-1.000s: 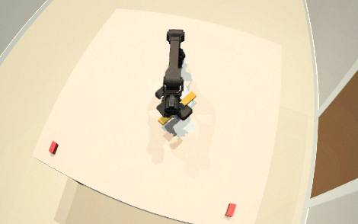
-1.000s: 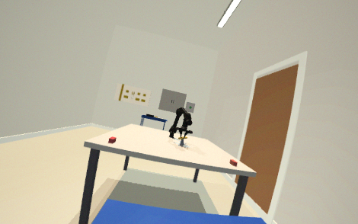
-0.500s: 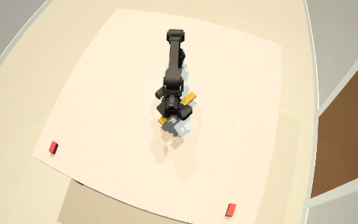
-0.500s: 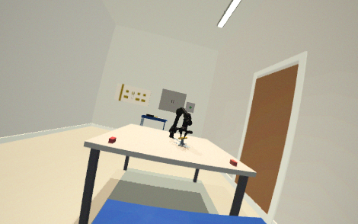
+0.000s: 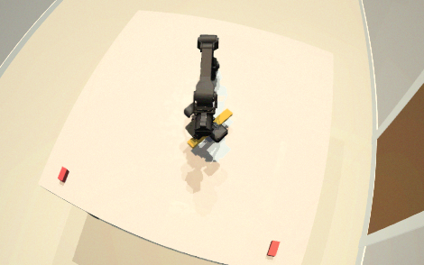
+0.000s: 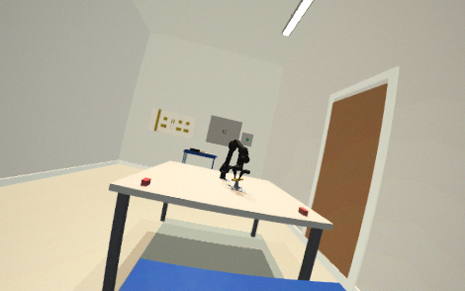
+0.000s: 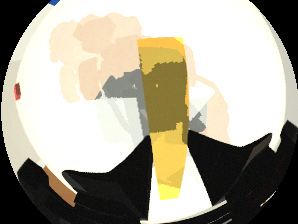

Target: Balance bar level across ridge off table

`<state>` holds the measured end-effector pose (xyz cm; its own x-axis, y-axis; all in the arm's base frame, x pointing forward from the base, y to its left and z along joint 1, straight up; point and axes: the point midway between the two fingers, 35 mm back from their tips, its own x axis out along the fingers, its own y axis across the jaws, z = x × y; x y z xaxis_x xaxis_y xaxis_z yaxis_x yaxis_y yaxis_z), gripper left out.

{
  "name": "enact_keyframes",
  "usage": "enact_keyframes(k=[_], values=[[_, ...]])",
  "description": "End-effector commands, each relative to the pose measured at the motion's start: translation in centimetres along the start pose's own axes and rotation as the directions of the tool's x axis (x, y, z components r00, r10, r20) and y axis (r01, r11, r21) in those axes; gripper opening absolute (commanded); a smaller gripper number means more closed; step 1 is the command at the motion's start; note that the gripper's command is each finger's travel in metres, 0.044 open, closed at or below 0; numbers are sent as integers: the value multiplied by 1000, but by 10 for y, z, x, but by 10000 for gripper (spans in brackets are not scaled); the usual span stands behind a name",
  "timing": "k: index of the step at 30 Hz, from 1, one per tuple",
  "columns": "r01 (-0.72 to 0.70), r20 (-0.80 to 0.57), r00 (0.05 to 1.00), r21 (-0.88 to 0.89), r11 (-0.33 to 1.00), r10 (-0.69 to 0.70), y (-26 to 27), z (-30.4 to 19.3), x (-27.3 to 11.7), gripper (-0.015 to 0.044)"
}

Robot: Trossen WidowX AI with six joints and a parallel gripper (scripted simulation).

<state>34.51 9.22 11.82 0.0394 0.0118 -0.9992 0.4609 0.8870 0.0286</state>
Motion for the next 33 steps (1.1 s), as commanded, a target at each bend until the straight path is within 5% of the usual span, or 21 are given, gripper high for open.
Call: enact_keyframes(k=[1,33], values=[[3,-1,1000,1,1000,-3,0,0,2,0],[3,-1,1000,1,1000,-3,0,0,4,0]])
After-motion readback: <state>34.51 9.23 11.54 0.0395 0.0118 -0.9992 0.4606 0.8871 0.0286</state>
